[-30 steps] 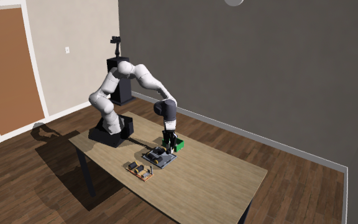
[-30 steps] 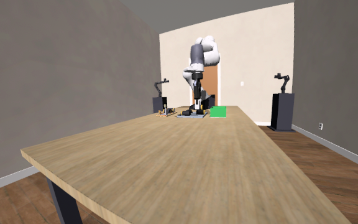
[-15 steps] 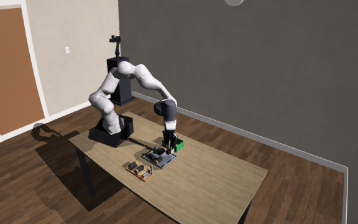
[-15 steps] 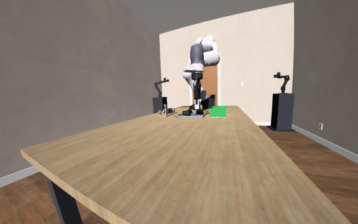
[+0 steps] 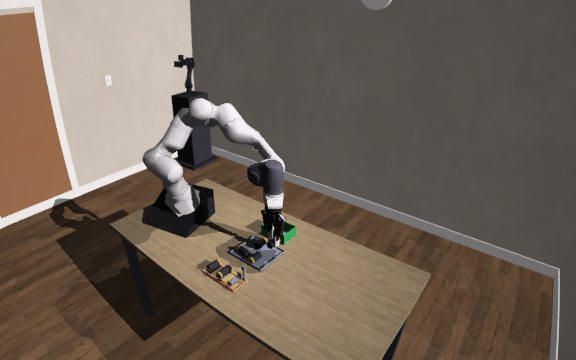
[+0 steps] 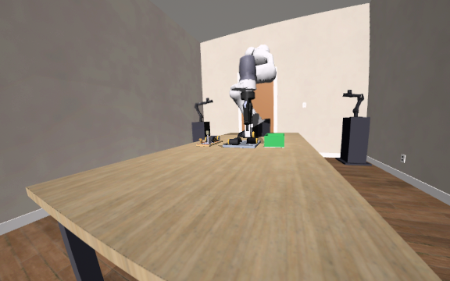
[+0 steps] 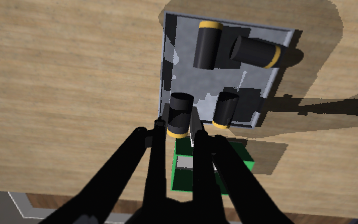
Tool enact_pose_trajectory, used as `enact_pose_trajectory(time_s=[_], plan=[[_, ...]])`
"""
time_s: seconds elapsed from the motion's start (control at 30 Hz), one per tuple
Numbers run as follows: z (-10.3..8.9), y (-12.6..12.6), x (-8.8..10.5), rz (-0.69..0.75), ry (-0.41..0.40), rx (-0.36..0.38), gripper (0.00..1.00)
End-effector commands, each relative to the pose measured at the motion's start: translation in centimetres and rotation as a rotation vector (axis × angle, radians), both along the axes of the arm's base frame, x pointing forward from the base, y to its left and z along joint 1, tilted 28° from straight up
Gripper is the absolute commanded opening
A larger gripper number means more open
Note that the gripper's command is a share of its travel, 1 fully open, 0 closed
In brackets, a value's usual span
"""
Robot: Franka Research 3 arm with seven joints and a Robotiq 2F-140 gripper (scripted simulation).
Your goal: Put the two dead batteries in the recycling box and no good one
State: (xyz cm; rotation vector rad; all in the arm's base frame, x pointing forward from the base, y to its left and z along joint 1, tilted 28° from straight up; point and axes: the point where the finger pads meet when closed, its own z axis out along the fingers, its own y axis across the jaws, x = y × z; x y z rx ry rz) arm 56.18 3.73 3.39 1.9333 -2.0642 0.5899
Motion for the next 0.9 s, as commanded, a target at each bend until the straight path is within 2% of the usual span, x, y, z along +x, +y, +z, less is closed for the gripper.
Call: enact_pose_trajectory(time_s=[0.0,0.4,0.53,0.6,0.77,0.87], plan=[[0.0,0.0,0.2,0.008,0.000,-0.002,0.16],[-0.1,-0.1,0.2,0.008,0.000,-0.002,0.16],[-1.3,-0.7,0.3,0.008,0.000,-0.002,0.16],[-1.3,-0.7,0.3,0.008,0.000,-0.002,0.16],[-3.3,-1.7,0.5,0.008,0.000,-0.002,0.16],[-3.9,-2.0,0.6,0.008,0.000,-0.002,0.16]])
